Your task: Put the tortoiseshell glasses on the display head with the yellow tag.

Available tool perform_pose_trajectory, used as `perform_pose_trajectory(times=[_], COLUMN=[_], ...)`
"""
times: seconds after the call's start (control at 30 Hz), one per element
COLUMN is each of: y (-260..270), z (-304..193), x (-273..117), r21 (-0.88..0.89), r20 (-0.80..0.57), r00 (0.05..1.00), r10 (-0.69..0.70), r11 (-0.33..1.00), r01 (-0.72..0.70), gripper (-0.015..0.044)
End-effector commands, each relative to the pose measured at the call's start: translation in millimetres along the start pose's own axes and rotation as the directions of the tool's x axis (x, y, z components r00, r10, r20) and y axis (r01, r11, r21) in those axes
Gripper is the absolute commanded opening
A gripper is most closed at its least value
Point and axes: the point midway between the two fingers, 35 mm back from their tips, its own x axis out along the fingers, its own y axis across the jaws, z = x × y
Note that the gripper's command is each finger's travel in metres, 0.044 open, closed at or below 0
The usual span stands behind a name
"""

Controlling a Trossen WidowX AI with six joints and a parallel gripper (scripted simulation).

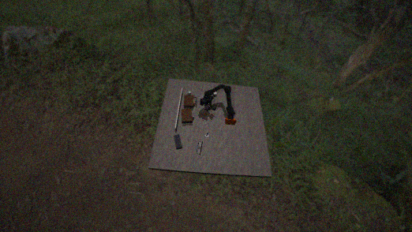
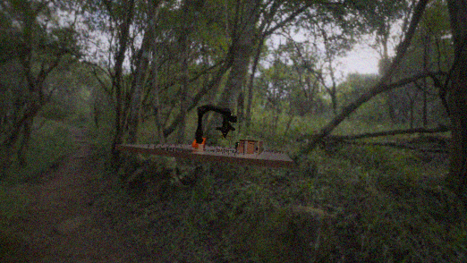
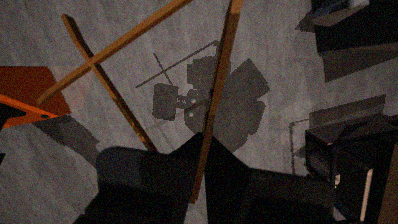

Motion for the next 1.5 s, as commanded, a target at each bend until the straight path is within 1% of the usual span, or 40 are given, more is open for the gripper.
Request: perform_pose_trajectory(times=[0.0, 0.6, 1.2, 1.47], y=[0, 16, 65, 70], z=[8, 108, 205, 212], x=[-5, -14, -9, -8], r21=[0.005, 0.003, 0.007, 0.008], r20=[0.009, 0.026, 0.021, 0.019], r00=[1.000, 1.000, 1.000, 1.000], r10=[0.001, 0.004, 0.003, 0.003], r11=[1.000, 1.000, 1.000, 1.000], r01=[-0.001, -0.004, -0.003, -0.003], gripper=[0.0000, 0.0000, 0.0000, 0.0000])
